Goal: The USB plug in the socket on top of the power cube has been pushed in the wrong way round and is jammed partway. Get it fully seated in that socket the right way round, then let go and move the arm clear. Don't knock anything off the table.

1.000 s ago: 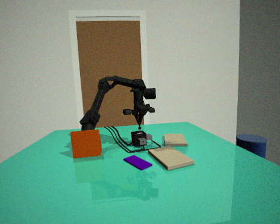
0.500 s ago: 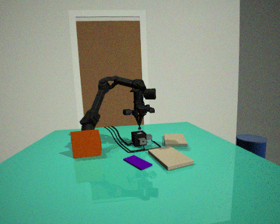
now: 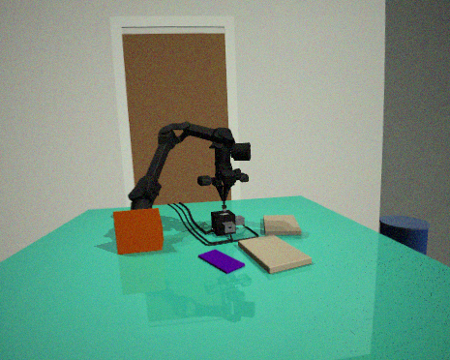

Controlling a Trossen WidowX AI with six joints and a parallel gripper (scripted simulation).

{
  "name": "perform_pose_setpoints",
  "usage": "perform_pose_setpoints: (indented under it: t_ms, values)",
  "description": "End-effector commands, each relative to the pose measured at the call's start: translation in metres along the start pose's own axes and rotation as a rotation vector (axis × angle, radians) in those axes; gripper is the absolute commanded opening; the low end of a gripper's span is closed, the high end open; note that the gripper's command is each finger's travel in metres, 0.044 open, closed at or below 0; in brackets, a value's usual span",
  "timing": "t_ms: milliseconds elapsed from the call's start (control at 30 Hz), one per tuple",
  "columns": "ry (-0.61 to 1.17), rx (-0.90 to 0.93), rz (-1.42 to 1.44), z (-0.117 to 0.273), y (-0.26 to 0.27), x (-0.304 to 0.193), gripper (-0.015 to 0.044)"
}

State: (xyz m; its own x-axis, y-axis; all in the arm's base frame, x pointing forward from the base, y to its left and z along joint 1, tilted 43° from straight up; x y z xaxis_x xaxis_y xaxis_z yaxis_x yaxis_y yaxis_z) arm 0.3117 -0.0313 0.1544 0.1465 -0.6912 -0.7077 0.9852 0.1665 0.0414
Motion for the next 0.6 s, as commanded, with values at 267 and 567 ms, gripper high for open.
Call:
perform_pose_setpoints:
  t_ms: [267, 567]
  values:
    - [0.015, -0.001, 0.002, -0.0016, -0.0002, 0.0002, 0.0]
    - [0.022, -0.001, 0.001, -0.0027, -0.0002, 0.0004, 0.0]
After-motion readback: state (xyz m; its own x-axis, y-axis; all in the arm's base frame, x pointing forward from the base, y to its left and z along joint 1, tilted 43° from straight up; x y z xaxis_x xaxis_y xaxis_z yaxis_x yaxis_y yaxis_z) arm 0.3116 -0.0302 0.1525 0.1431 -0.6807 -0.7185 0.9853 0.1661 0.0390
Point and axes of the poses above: the point midway between the two fingers, 35 mm back from their tips, its own z axis back along the fingers, its own y axis across the jaws, x = y × z, the point moved 10 cm from there along z, back along the fingers, and after that the axes turned 6 degrees about -z, right-handed, at the moved point
